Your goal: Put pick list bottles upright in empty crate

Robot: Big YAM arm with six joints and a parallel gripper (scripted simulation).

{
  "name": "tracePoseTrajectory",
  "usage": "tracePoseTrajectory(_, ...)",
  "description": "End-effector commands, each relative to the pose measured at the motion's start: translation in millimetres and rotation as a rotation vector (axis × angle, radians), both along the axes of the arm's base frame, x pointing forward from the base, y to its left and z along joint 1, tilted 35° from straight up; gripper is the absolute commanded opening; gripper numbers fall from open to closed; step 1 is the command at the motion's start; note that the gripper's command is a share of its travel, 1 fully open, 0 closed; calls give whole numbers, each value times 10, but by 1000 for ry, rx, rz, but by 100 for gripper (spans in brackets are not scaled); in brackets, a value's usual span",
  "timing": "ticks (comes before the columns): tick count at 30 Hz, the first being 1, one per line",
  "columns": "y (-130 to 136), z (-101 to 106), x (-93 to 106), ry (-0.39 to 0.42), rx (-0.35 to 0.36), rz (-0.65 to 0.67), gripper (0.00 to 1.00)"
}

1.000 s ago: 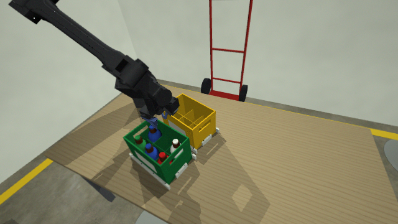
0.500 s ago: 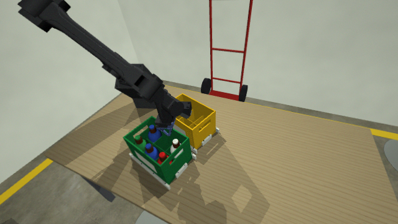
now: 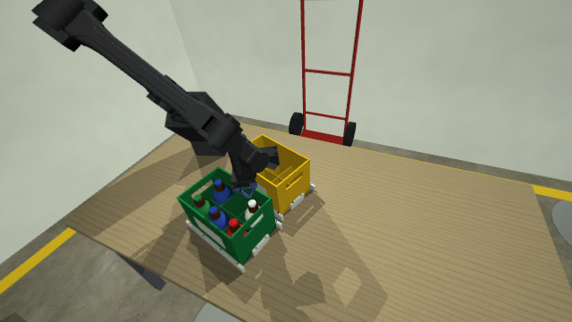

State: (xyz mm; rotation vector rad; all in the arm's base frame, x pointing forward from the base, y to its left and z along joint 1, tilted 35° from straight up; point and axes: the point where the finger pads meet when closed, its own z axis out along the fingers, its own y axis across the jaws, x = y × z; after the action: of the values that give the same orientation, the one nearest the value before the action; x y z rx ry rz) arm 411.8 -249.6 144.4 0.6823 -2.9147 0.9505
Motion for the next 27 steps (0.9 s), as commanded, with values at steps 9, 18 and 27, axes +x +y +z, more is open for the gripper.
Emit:
tracePoseTrajectory(9, -101, 94, 22, -10, -9, 3, 61)
tracePoseTrajectory(18, -99, 148, 10, -18, -11, -1, 61)
tracePoseTrajectory(27, -98, 154, 2, -14, -10, 0, 61)
